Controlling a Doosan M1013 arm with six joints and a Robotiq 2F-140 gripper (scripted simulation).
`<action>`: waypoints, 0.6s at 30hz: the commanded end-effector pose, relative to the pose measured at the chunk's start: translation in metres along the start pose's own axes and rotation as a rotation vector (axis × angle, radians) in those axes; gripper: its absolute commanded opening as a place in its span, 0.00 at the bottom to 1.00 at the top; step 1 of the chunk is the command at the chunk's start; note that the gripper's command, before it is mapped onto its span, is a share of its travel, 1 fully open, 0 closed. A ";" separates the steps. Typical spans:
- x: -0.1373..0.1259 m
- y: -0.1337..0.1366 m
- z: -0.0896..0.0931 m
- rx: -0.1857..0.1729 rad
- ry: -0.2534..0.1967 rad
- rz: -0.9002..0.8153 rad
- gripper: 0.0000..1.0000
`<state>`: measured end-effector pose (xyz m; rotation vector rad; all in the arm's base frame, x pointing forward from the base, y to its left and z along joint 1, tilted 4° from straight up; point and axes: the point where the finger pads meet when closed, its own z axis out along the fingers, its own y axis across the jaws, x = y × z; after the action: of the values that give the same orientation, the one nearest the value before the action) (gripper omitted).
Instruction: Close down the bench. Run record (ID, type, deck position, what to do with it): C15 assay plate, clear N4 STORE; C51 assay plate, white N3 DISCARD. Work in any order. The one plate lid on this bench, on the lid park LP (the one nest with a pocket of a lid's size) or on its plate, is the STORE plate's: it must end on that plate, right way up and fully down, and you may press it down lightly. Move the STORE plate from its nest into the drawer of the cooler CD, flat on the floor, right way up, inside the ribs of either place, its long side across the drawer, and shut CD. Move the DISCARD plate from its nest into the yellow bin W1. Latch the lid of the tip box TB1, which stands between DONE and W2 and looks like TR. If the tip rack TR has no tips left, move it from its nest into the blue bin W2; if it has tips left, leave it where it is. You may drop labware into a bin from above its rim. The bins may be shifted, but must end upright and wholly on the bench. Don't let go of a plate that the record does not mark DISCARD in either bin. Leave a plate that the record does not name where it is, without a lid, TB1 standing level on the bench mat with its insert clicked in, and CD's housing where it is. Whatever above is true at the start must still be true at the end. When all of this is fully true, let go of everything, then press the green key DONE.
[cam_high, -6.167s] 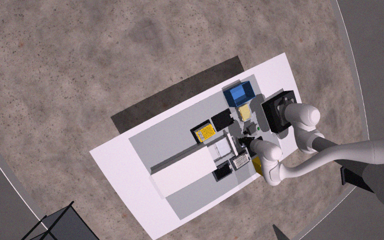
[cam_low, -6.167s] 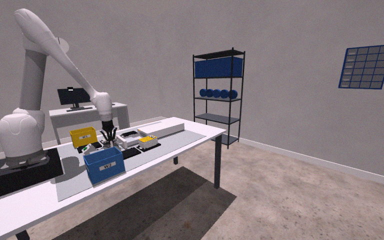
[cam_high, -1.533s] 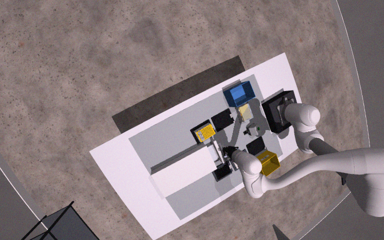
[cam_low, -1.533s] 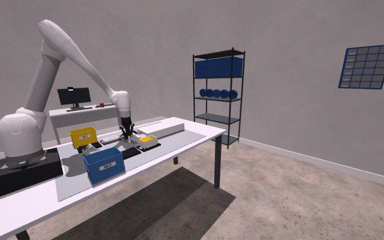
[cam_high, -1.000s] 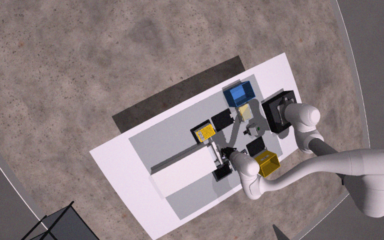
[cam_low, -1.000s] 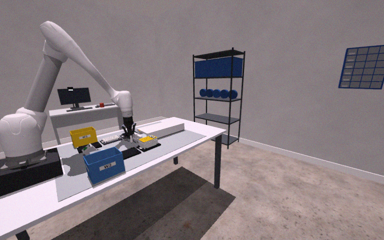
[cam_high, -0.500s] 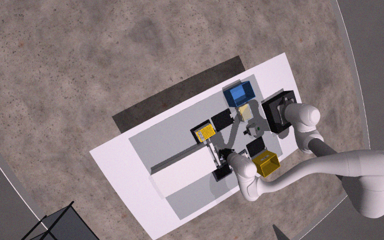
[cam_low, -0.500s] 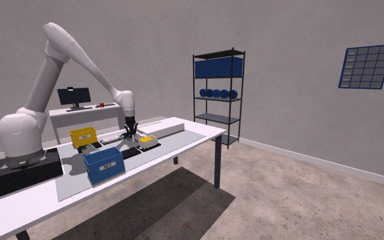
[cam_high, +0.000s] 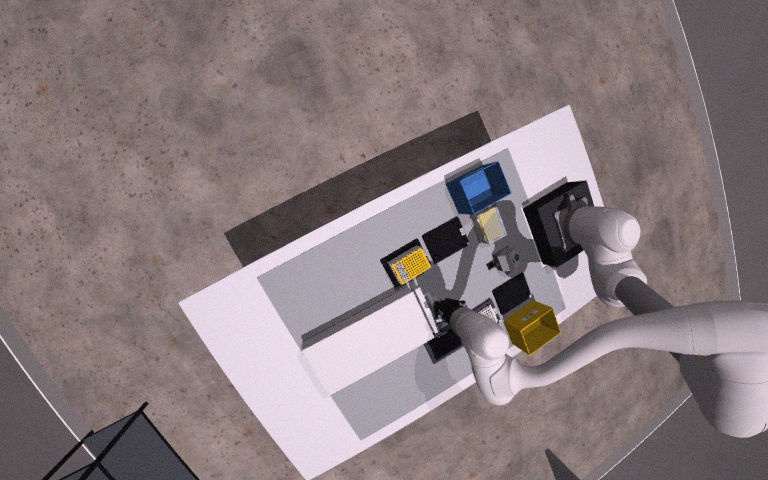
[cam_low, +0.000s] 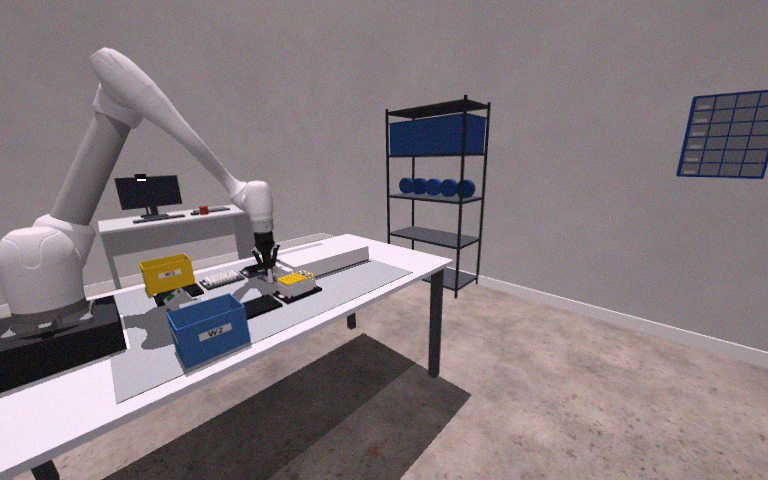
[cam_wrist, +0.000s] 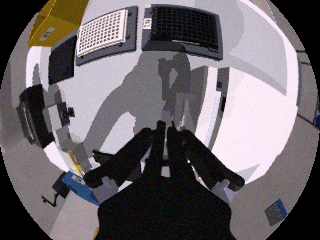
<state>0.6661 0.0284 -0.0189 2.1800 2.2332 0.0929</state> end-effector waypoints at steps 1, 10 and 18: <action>0.000 0.002 0.000 0.000 0.000 0.000 0.00; 0.000 0.014 0.000 0.000 0.000 0.000 0.00; 0.000 0.014 0.000 0.000 0.000 0.000 0.00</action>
<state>0.6792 0.0288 -0.0185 2.1812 2.2346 0.0903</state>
